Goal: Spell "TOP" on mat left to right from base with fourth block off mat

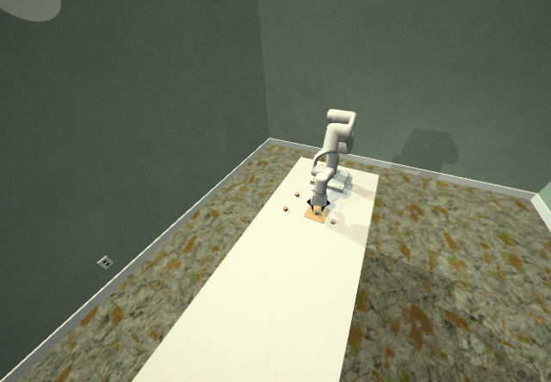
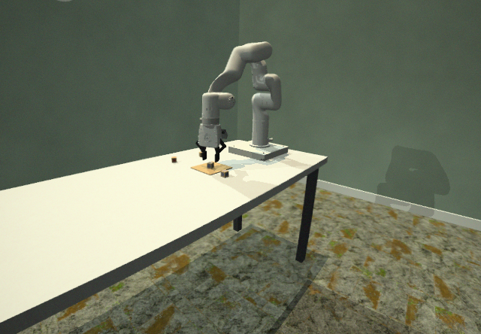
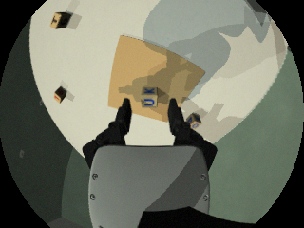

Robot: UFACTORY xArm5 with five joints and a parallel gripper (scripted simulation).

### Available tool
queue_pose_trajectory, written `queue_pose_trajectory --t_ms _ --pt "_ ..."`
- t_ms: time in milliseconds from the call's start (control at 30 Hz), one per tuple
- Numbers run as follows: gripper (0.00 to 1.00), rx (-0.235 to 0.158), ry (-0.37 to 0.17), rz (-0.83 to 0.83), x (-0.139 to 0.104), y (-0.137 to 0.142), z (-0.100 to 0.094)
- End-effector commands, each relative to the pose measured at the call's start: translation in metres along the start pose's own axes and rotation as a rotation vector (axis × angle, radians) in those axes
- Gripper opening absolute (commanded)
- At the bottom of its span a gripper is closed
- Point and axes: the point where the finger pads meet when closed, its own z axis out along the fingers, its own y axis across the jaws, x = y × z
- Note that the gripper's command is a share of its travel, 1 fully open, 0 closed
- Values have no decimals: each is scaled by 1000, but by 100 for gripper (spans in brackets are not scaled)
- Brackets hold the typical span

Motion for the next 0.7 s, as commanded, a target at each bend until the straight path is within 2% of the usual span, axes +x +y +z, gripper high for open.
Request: queue_pose_trajectory --t_ms 0,400,667 --pt "63 1 -3 0 -1 0 -1" --pt "63 1 -3 0 -1 0 0" --pt "63 1 -3 0 -1 1 10"
